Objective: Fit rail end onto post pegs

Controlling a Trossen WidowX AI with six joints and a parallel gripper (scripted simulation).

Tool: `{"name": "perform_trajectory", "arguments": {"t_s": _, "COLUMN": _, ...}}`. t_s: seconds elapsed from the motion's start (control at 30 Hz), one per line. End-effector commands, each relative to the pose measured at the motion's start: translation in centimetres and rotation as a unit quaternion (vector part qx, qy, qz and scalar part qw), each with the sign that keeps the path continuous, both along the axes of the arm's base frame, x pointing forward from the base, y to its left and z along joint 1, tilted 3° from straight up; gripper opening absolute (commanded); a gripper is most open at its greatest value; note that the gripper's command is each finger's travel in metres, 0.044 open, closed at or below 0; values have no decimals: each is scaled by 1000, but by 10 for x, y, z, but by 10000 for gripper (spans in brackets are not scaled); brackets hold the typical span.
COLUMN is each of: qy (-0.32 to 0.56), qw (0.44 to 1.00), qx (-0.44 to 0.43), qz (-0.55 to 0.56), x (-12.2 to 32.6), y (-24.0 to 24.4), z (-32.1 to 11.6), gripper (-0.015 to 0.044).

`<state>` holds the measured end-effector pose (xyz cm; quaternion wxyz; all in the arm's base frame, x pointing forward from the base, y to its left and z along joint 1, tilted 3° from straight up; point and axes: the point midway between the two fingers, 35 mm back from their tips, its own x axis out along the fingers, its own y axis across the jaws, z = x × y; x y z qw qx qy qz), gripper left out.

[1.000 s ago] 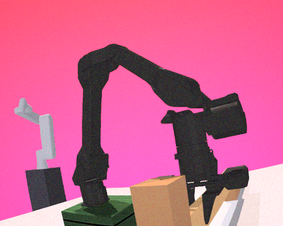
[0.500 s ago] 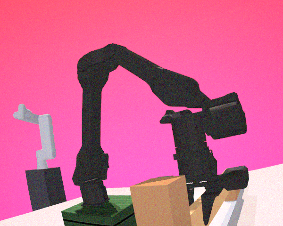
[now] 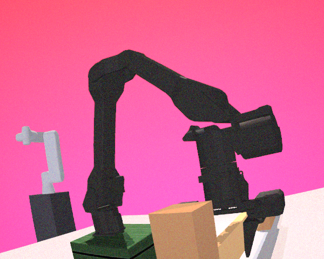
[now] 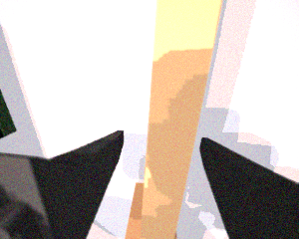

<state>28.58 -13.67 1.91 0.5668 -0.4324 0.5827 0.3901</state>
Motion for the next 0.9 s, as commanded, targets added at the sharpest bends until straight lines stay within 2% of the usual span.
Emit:
{"name": "perform_trajectory", "arguments": {"t_s": 0.0, "qy": 0, "qw": 1000, "qx": 0, "qz": 0, "x": 0, "y": 0, "z": 0, "gripper": 394}}
{"name": "perform_trajectory", "arguments": {"t_s": 0.07, "qy": 0, "qw": 1000, "qx": 0, "qz": 0, "x": 0, "y": 0, "z": 0, "gripper": 440}}
{"name": "perform_trajectory", "arguments": {"t_s": 0.27, "qy": 0, "qw": 1000, "qx": 0, "qz": 0, "x": 1, "y": 2, "z": 2, "gripper": 440}}
{"name": "perform_trajectory", "arguments": {"t_s": 0.43, "qy": -3, "qw": 1000, "qx": -3, "qz": 0, "x": 9, "y": 31, "z": 28, "gripper": 440}}
{"name": "perform_trajectory", "arguments": {"t_s": 0.87, "qy": -3, "qw": 1000, "qx": -3, "qz": 0, "x": 9, "y": 31, "z": 28, "gripper": 440}}
